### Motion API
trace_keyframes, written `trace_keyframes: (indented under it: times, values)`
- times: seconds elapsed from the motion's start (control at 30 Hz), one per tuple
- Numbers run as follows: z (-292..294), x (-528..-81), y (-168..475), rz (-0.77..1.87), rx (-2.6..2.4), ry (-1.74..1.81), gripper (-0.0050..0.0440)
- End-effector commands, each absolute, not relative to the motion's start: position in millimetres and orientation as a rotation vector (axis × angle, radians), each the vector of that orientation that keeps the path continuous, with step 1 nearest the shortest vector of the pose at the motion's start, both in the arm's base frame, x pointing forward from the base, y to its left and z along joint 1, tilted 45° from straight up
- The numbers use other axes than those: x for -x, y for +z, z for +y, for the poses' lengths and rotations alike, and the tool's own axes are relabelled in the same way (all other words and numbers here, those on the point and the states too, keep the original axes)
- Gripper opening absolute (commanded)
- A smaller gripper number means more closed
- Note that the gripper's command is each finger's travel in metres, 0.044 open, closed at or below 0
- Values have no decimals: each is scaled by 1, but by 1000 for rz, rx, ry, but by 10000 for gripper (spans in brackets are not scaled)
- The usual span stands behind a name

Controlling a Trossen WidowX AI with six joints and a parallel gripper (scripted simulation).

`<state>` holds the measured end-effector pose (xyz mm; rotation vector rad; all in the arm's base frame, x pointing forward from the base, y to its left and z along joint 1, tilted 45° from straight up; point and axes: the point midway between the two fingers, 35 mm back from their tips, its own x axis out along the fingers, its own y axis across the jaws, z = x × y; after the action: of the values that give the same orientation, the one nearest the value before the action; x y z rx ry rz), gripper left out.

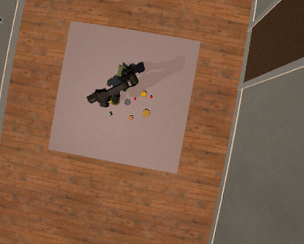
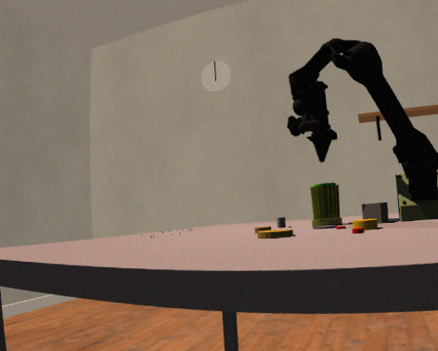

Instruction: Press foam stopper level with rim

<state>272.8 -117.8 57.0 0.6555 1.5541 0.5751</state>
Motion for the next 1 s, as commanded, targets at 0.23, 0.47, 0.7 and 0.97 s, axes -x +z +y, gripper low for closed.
trace_keyframes:
  times: [0.23, 0.47, 0.7, 0.97]
  values:
    - [-118, -273, 57, 1553, -656, 573, 0]
    - [-118, -273, 57, 1553, -656, 573, 0]
    - [-118, -273, 57, 1553, -656, 573, 0]
    - [-153, -271, 96, 1486, -650, 451, 0]
